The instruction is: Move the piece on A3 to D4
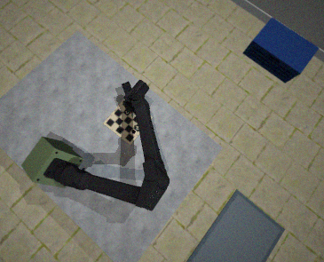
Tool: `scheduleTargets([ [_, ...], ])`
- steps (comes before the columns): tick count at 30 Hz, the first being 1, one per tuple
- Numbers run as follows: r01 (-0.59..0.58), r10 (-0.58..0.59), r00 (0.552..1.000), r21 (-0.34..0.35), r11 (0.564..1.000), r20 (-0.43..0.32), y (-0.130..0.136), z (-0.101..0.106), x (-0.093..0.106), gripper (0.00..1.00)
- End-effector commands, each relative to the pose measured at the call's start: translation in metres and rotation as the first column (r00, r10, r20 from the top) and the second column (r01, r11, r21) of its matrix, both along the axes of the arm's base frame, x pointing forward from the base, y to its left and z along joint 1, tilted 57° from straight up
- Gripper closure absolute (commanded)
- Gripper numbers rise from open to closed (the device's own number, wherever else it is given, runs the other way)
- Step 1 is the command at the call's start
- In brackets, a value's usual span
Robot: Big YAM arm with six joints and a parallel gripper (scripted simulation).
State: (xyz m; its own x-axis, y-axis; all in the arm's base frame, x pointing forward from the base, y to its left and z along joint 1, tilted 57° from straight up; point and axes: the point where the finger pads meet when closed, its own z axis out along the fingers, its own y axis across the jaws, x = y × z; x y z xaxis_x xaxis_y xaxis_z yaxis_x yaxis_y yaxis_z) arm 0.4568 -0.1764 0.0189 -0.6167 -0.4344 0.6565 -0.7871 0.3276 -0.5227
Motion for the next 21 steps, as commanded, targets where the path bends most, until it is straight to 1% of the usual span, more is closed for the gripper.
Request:
scheduleTargets([
  [1,0.006,-0.006,0.999,0.002,1.000,0.032,-0.0072,0.0129,0.0044,0.64],
  [14,0.006,-0.006,0.999,0.002,1.000,0.032,-0.0073,0.0130,0.0045,0.64],
  [21,0.006,-0.006,0.999,0.002,1.000,0.037,-0.0086,0.0175,0.0088,0.64],
])
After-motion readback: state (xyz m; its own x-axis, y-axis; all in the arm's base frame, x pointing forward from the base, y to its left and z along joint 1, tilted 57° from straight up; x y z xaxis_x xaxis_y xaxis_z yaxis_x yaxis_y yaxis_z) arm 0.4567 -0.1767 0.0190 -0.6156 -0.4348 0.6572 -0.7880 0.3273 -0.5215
